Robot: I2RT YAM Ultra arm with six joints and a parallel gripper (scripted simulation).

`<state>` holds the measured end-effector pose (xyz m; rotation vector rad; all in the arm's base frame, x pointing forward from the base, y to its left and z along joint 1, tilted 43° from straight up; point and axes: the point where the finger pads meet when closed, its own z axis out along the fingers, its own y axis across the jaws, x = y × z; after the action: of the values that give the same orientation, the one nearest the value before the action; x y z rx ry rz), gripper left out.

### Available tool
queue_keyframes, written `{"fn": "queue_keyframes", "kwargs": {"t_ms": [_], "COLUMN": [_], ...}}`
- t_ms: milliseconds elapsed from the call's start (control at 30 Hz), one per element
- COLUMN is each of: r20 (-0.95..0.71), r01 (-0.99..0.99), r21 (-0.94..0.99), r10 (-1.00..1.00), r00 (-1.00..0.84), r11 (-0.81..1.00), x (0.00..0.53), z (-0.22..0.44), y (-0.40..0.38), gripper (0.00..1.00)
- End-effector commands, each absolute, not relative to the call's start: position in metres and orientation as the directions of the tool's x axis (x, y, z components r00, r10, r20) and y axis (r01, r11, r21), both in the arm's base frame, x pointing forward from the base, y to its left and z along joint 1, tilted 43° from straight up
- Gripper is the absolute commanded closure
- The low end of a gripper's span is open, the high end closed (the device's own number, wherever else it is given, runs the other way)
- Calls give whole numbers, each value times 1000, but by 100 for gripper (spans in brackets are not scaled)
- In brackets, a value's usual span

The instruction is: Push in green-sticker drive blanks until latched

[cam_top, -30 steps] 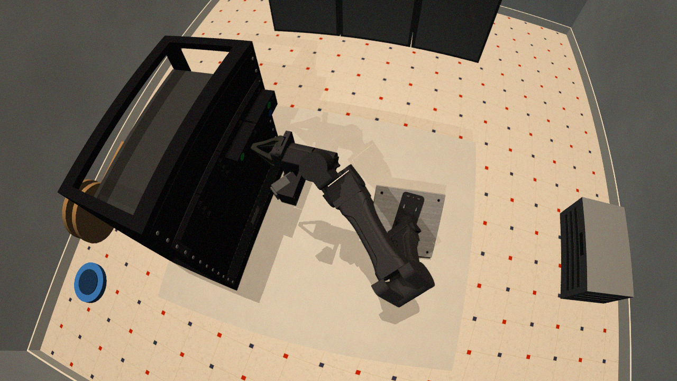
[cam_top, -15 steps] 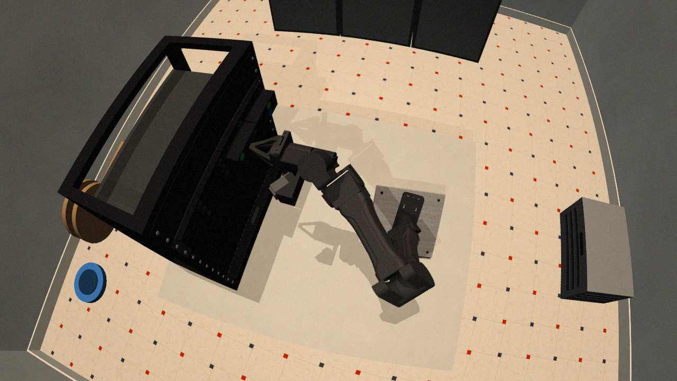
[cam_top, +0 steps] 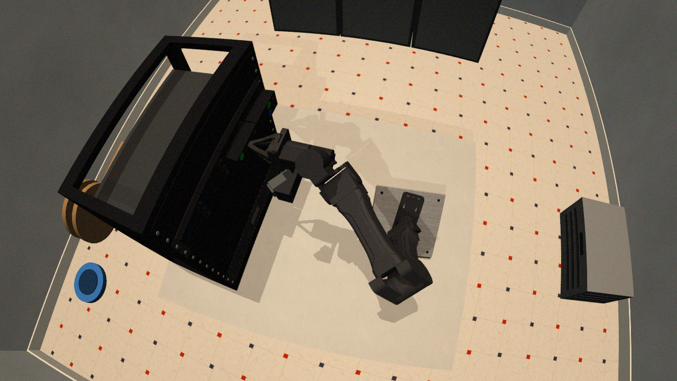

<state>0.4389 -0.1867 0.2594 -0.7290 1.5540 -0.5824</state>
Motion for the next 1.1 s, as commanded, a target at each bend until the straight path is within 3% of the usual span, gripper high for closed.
{"fn": "queue_keyframes", "kwargs": {"t_ms": [0,1067], "r20": [-672,-671], "r01": [-86,-89], "r21": [-734,-736], "r10": [-739,-741], "r00": [-49,-40], "r11": [674,671], "x": [444,457], "z": [271,271], "y": [-195,-190], "gripper": [100,100]}}
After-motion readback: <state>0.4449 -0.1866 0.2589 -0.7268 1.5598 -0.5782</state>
